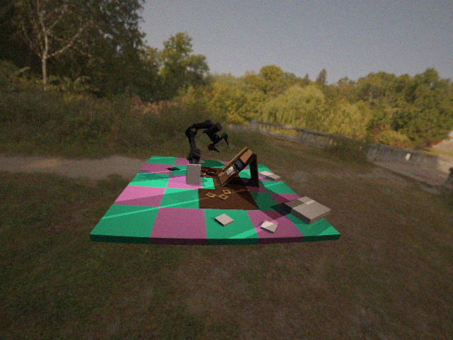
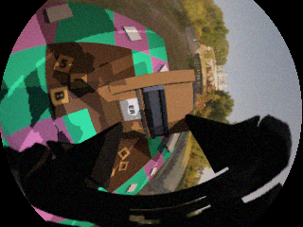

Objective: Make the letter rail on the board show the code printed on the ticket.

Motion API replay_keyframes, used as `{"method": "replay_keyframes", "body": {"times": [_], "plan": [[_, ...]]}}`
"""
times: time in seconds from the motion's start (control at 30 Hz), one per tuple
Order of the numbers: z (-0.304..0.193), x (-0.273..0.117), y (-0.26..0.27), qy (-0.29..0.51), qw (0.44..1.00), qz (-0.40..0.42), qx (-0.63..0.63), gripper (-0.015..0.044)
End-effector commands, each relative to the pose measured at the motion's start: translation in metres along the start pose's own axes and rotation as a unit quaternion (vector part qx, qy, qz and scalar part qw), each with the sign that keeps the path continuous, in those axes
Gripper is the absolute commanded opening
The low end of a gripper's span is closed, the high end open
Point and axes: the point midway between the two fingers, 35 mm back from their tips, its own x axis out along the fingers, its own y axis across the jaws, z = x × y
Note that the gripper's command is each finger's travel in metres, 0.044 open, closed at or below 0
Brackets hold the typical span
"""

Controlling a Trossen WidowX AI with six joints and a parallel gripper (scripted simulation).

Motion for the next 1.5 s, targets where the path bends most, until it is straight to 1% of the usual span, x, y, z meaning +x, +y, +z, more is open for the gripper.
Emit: {"method": "replay_keyframes", "body": {"times": [0.0,0.43,0.6,0.93,0.97,1.0,1.07,1.2,1.33,1.47], "plan": [[0.007,-0.011,-0.012,-0.012,0.997,-0.004,-0.082,0.044],[0.007,-0.011,-0.012,-0.012,0.997,-0.004,-0.082,0.044],[-0.02,-0.026,-0.013,-0.011,0.997,-0.003,-0.083,0.044],[-0.022,-0.027,-0.013,-0.012,0.997,-0.003,-0.083,0.044],[-0.023,-0.026,-0.013,-0.011,0.997,-0.002,-0.074,0.0414],[-0.027,-0.025,-0.014,-0.01,0.999,0.003,-0.049,0.0387],[-0.041,-0.022,-0.015,-0.004,0.999,0.021,0.044,0.034],[-0.073,-0.013,-0.016,0.02,0.968,0.056,0.245,0.034],[-0.106,-0.003,-0.014,0.056,0.896,0.081,0.433,0.034],[-0.139,0.01,-0.009,0.102,0.788,0.094,0.6,0.034]]}}
